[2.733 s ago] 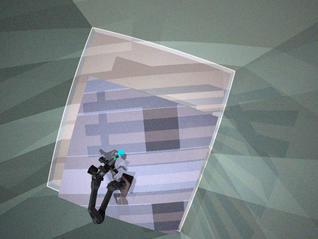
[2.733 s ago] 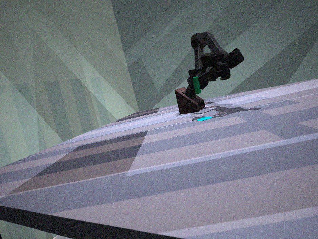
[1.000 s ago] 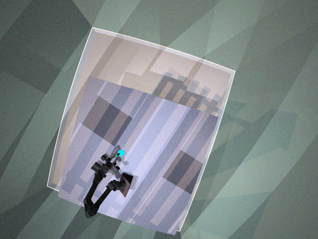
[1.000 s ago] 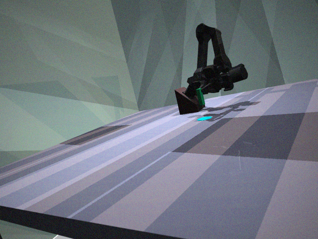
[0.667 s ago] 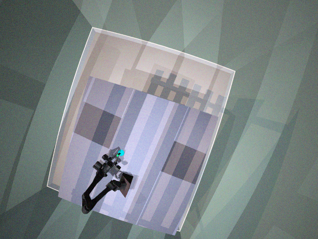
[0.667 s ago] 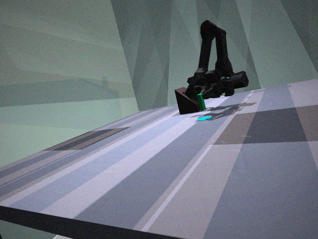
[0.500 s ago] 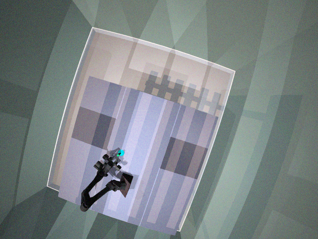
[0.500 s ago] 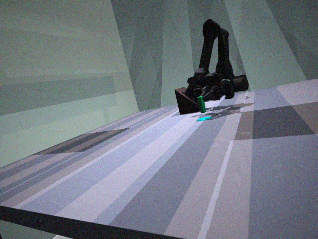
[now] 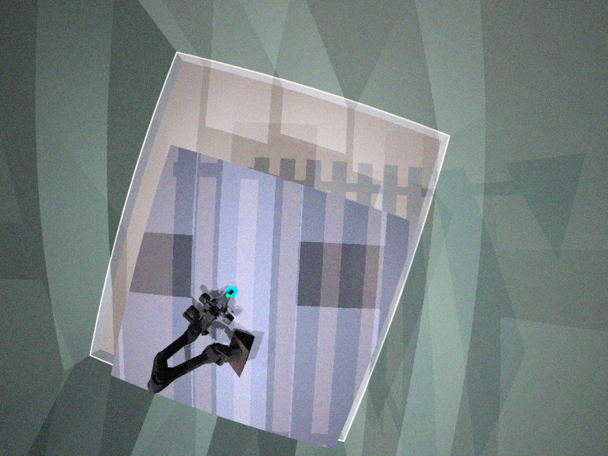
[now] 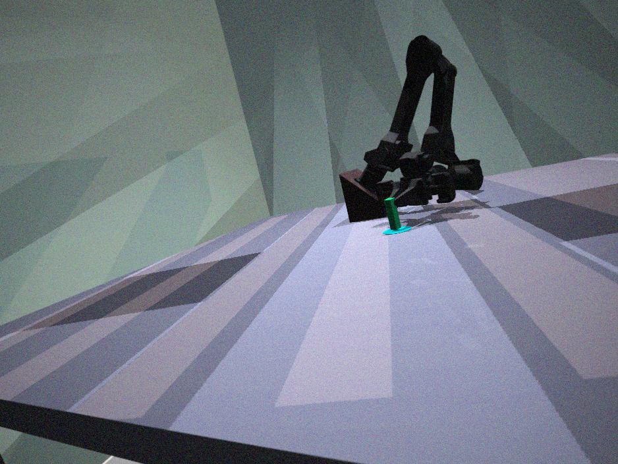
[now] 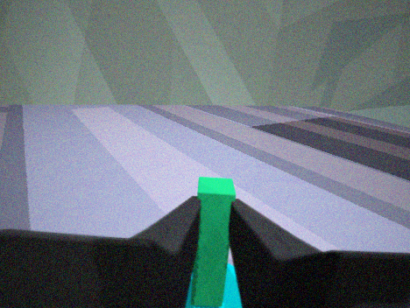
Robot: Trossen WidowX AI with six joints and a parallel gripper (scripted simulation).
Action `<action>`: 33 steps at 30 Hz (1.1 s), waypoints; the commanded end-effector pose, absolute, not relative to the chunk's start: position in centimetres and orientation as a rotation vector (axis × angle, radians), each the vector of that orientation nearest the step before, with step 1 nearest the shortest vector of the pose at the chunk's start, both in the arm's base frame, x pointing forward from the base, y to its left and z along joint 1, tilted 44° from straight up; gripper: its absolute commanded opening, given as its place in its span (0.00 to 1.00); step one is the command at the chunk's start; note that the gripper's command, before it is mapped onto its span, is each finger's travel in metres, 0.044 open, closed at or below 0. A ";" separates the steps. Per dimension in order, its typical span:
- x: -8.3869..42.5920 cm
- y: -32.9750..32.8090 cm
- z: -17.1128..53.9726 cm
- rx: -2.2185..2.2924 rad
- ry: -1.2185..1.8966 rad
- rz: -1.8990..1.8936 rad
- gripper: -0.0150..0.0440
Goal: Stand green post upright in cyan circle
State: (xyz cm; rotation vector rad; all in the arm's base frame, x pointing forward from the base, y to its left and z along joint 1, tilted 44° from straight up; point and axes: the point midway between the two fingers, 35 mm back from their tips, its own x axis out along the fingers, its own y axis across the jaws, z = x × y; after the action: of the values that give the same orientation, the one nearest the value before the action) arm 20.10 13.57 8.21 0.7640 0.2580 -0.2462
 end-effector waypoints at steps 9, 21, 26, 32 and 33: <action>20.1 13.8 8.2 0.773 0.253 -0.246 0.38; 20.1 13.8 8.2 0.773 0.253 -0.246 0.92; 20.3 13.4 8.9 0.774 0.255 -0.248 0.93; 20.6 12.1 10.6 0.776 0.259 -0.252 0.93; 20.6 11.9 10.8 0.776 0.259 -0.252 0.93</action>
State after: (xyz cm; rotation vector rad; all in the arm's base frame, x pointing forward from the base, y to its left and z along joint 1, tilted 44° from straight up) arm 20.52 12.54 10.03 0.7793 0.2514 -0.2529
